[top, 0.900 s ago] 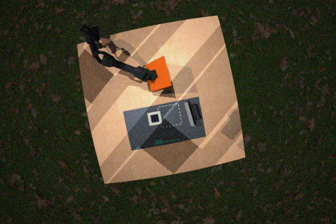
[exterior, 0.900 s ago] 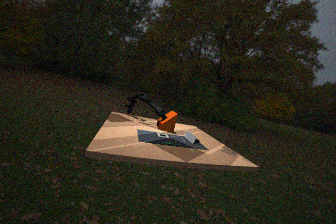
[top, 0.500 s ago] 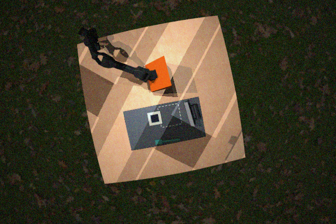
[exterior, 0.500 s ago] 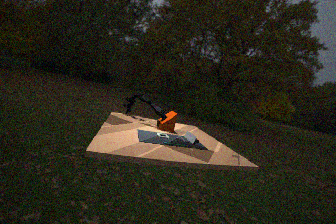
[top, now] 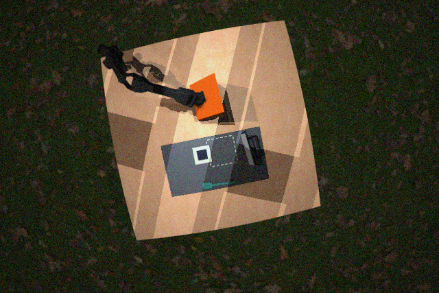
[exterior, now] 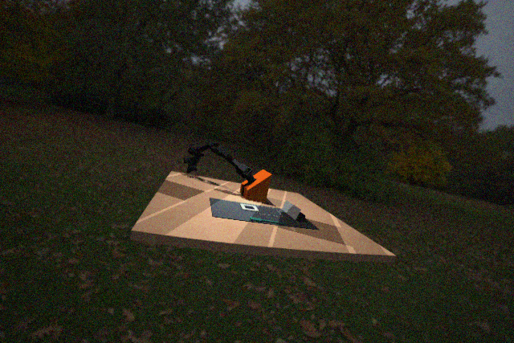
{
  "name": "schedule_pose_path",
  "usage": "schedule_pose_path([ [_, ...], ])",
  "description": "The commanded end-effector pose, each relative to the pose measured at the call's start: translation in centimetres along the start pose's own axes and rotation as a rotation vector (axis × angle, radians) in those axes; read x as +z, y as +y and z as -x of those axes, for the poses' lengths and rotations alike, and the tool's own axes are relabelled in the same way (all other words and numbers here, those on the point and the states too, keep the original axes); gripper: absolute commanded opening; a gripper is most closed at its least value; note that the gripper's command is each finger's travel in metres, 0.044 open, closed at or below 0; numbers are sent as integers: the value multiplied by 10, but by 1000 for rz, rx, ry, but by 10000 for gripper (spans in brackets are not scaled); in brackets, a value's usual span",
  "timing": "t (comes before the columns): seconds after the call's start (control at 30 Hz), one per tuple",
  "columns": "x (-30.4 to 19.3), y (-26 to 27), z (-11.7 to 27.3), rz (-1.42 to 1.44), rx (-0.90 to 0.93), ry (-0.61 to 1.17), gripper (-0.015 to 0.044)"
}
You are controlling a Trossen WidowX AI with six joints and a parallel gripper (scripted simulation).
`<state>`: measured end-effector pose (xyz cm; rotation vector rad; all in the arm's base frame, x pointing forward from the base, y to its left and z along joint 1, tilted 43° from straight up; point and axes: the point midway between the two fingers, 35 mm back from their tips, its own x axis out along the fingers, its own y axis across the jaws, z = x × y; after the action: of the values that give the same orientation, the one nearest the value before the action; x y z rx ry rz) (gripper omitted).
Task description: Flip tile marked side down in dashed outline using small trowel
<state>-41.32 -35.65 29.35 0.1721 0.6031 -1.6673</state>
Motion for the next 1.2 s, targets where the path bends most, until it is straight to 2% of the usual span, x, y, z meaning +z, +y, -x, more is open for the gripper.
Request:
schedule_pose_path([
  [0.0,21,18,-10,62,25,-24,100],
  [0.47,121,106,-34,331,93,-163,100],
  [0.83,193,207,-38,515,180,-311,100],
  [1.17,235,306,-30,618,292,-418,100],
])
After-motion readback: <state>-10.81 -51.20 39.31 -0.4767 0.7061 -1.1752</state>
